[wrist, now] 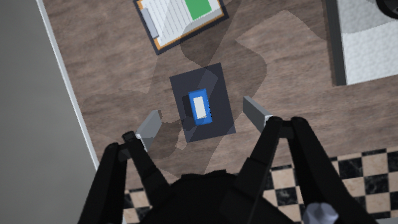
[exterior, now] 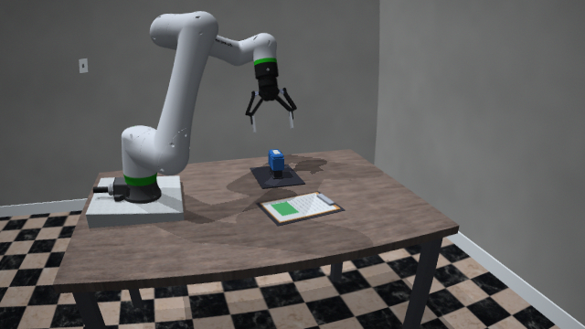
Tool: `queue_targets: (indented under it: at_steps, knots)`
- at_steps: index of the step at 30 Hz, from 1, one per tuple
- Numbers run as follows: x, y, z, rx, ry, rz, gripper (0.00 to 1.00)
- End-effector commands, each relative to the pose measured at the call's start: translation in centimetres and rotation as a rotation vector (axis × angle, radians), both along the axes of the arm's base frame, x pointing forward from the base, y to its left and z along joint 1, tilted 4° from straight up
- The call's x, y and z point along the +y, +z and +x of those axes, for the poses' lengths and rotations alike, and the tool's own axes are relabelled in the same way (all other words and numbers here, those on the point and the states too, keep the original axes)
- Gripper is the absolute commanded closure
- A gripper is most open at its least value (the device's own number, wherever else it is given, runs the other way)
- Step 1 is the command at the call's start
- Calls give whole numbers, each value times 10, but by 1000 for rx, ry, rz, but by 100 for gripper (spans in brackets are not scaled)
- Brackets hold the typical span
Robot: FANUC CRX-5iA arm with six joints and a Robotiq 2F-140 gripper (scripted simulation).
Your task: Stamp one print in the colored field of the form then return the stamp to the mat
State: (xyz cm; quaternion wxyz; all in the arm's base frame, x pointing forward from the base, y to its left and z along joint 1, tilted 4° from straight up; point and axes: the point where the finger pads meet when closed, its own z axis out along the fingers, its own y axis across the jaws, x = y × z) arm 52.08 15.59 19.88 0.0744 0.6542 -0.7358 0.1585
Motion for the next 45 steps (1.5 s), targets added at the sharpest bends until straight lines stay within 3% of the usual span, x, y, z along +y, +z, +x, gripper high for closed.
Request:
queue_targets:
  at_steps: [1,4,8,24,30,36,40,43,45]
  knots:
    - [-2,-18,8,23,61,204,0]
    - [-1,-27,13,30,84,303,0]
    - [0,-29,15,29,92,335,0]
    - [0,-28,15,29,92,337,0]
    - [0,17,12,44,93,337,0]
    - [-1,21,11,45,90,338,0]
    - [-17,21,14,37,35,342,0]
    - [-88,20,17,-7,-236,363,0]
    - [-102,19,12,-17,-297,367,0]
